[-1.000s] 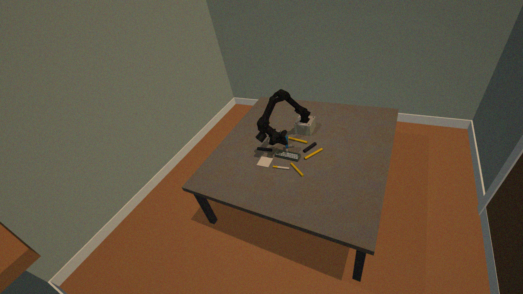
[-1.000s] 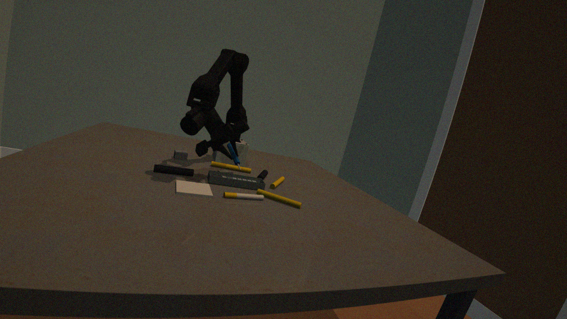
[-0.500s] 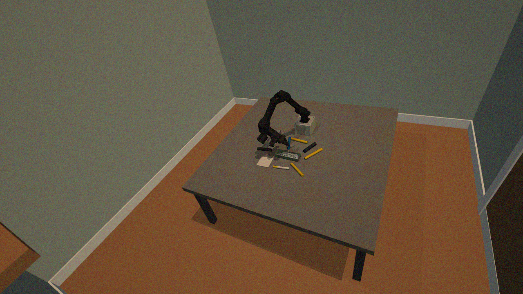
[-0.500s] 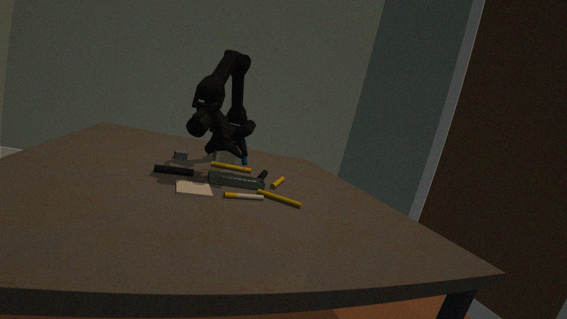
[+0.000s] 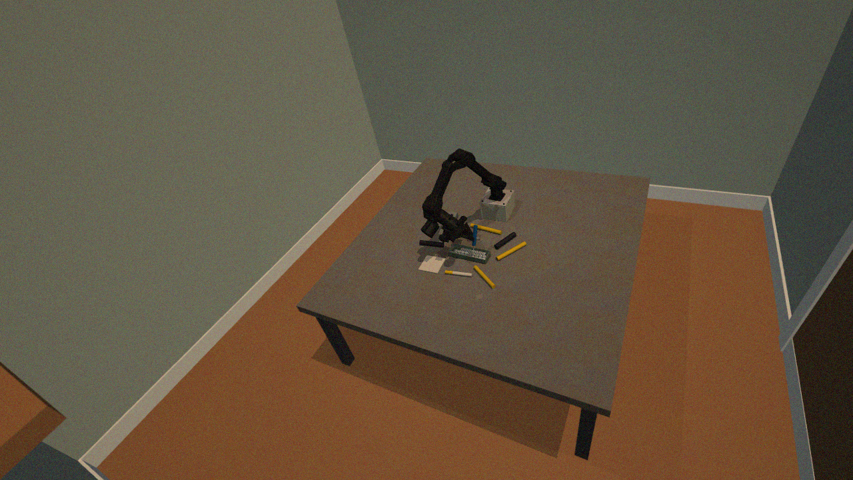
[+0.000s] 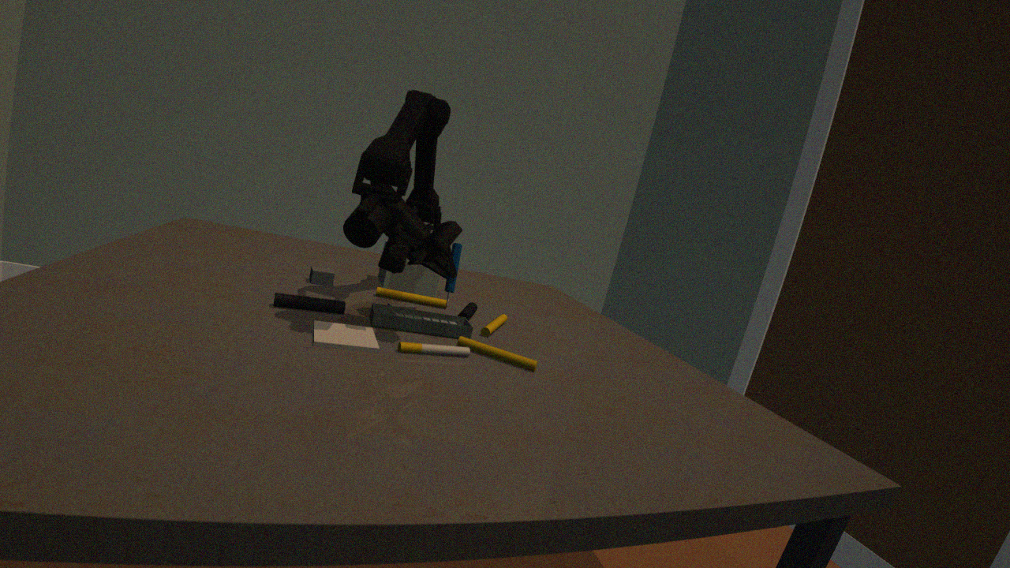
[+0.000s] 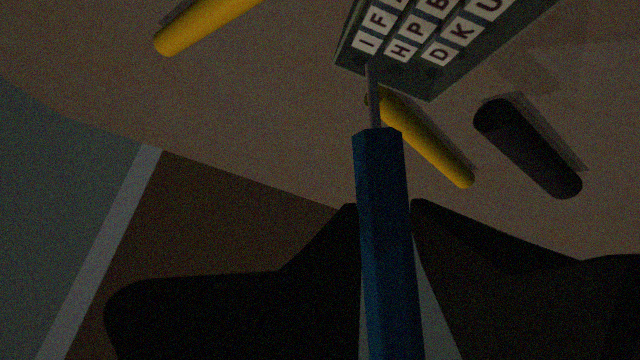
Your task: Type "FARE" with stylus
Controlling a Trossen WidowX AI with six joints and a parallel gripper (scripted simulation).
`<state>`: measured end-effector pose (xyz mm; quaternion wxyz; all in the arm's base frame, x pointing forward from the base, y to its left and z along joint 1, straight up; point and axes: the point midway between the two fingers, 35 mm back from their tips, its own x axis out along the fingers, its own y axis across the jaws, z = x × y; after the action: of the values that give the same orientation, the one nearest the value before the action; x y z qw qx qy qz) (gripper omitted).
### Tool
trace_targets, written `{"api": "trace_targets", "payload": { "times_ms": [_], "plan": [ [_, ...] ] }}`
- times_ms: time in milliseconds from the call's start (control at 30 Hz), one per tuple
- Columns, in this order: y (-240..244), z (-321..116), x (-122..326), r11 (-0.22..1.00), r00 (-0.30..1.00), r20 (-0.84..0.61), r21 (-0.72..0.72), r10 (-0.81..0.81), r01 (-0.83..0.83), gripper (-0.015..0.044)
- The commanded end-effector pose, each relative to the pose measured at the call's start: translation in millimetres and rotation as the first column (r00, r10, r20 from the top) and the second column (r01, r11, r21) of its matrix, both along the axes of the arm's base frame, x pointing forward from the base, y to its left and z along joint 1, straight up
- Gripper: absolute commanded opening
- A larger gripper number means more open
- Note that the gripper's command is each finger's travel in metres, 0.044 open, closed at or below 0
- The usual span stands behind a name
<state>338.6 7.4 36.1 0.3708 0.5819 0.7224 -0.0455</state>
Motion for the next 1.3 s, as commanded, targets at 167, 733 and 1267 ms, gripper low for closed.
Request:
{"api": "trace_targets", "payload": {
  "times_ms": [167, 733, 1267],
  "plan": [
    [13.7, 7.7, 10.5, 0.984, 0.961, -0.222, 0.031, -0.164, 0.175, 0.0],
    [22.4, -16.3, 15.2, 0.96, 0.896, -0.368, 0.029, -0.249, 0.279, 0.0],
    [22.6, -25.5, 16.3, 0.96, 0.896, -0.368, 0.029, -0.249, 0.279, 0.0081]
  ]
}}
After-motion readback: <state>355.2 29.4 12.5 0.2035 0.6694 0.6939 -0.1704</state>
